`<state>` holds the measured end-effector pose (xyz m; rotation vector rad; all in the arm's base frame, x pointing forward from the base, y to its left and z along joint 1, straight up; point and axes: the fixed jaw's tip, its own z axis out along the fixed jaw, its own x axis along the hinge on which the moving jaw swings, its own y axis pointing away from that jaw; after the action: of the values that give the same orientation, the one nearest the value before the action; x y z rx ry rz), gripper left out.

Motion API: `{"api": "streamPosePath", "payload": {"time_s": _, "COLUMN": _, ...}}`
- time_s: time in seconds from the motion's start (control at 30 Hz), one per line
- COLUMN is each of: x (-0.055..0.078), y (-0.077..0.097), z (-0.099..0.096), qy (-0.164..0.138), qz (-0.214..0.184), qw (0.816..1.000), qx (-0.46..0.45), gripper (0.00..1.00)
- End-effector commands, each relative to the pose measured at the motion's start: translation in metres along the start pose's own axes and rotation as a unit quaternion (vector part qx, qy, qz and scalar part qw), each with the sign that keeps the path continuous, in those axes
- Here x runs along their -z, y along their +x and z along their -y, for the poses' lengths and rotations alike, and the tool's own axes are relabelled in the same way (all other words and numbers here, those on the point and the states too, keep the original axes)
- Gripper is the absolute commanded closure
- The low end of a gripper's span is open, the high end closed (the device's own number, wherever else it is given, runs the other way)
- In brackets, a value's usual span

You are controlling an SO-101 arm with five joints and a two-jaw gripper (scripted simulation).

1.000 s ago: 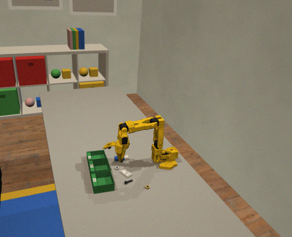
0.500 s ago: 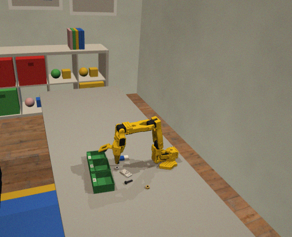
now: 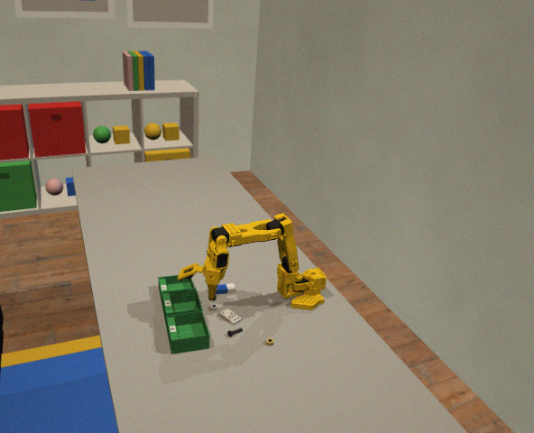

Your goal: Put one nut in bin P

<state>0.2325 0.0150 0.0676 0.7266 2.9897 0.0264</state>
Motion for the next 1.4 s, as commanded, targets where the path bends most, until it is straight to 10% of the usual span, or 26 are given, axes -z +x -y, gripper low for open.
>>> {"api": "streamPosePath", "payload": {"time_s": 0.0, "x": 0.01, "y": -0.007, "z": -0.011, "qy": -0.016, "qz": 0.026, "qw": 0.999, "qx": 0.035, "gripper": 1.0}}
{"api": "streamPosePath", "payload": {"time_s": 1.37, "x": 0.008, "y": -0.03, "z": -0.058, "qy": -0.039, "qz": 0.087, "qw": 0.964, "qx": 0.249, "gripper": 1.0}}
